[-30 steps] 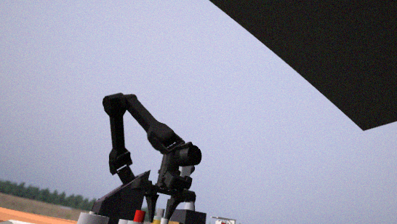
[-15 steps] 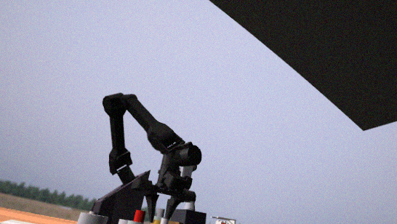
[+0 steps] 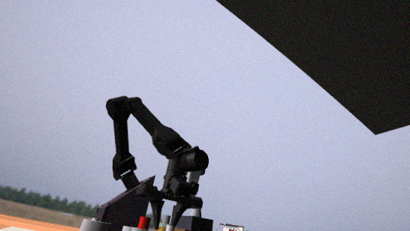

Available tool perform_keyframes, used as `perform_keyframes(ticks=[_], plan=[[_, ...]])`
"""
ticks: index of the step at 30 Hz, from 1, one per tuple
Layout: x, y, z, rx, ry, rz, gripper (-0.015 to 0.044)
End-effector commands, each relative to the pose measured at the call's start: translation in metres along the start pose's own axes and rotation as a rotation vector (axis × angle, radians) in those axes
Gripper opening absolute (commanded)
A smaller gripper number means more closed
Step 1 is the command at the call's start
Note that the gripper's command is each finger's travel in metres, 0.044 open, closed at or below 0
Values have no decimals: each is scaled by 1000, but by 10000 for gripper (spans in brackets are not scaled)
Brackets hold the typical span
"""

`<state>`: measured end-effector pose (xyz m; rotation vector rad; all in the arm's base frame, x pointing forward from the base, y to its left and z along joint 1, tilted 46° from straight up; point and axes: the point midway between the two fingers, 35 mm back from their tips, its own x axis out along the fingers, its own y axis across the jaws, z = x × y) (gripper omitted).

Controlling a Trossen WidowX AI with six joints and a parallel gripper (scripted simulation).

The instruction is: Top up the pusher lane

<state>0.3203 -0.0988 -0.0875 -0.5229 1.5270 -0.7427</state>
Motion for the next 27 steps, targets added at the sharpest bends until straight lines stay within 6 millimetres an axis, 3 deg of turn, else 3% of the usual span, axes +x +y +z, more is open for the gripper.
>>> perform_keyframes(ticks=[1,27], plan=[[-2,-1,9,12,-21,-1,0],[-2,-1,12,12,-21,-1,0]])
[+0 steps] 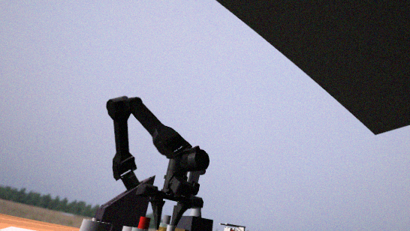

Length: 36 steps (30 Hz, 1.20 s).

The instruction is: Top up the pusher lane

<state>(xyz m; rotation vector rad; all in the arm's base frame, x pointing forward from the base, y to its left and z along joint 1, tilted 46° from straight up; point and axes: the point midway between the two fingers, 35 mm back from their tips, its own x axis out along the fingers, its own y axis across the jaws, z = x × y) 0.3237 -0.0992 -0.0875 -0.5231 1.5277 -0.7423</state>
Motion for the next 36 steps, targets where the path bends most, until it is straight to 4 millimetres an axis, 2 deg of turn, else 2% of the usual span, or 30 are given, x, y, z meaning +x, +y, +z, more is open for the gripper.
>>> perform_keyframes(ticks=[1,36], plan=[[-2,-1,9,13,-22,-2,0],[10,-1,9,13,-22,-2,0]])
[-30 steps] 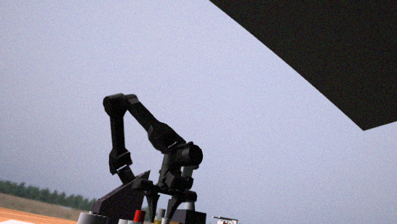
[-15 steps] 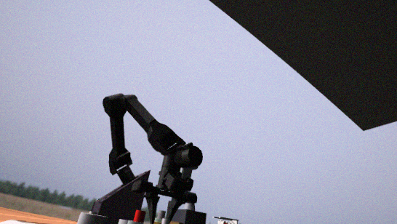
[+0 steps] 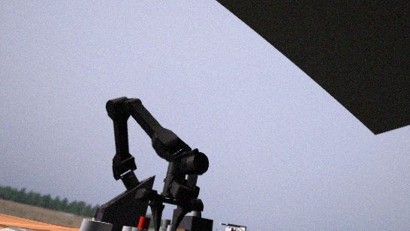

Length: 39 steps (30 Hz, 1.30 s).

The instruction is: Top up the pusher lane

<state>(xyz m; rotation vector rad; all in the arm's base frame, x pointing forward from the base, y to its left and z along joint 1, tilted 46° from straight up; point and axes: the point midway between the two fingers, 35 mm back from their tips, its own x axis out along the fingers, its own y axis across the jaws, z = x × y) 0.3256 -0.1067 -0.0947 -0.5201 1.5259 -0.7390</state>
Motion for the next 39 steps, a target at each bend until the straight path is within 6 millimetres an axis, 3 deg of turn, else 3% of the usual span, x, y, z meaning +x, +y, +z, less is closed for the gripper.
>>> perform_keyframes(ticks=[1,39], plan=[[1,-1,6,12,-20,-6,0],[15,-2,3,12,-19,-7,0]])
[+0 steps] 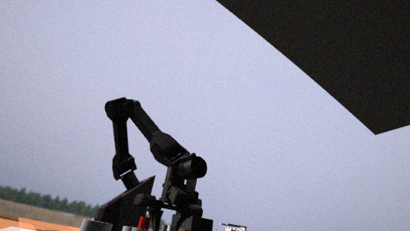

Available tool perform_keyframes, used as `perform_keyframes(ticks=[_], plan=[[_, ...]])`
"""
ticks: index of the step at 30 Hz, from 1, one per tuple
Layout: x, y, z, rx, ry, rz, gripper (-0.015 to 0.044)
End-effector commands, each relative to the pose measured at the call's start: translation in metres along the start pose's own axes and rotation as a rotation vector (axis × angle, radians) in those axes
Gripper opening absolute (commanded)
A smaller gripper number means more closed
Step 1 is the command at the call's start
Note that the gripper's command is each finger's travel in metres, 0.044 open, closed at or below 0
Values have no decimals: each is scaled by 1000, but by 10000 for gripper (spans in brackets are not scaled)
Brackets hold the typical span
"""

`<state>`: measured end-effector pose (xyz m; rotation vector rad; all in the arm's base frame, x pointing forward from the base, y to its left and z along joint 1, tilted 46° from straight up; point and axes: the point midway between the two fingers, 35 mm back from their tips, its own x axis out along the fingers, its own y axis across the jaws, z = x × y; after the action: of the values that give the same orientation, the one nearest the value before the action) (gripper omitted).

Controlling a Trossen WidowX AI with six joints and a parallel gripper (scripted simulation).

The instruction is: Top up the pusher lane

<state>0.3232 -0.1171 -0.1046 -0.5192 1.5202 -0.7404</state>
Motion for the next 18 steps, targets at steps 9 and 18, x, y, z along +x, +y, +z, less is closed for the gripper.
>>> perform_keyframes(ticks=[9,18], plan=[[1,-1,3,8,-15,-6,0],[1,-1,1,8,-15,-6,0]])
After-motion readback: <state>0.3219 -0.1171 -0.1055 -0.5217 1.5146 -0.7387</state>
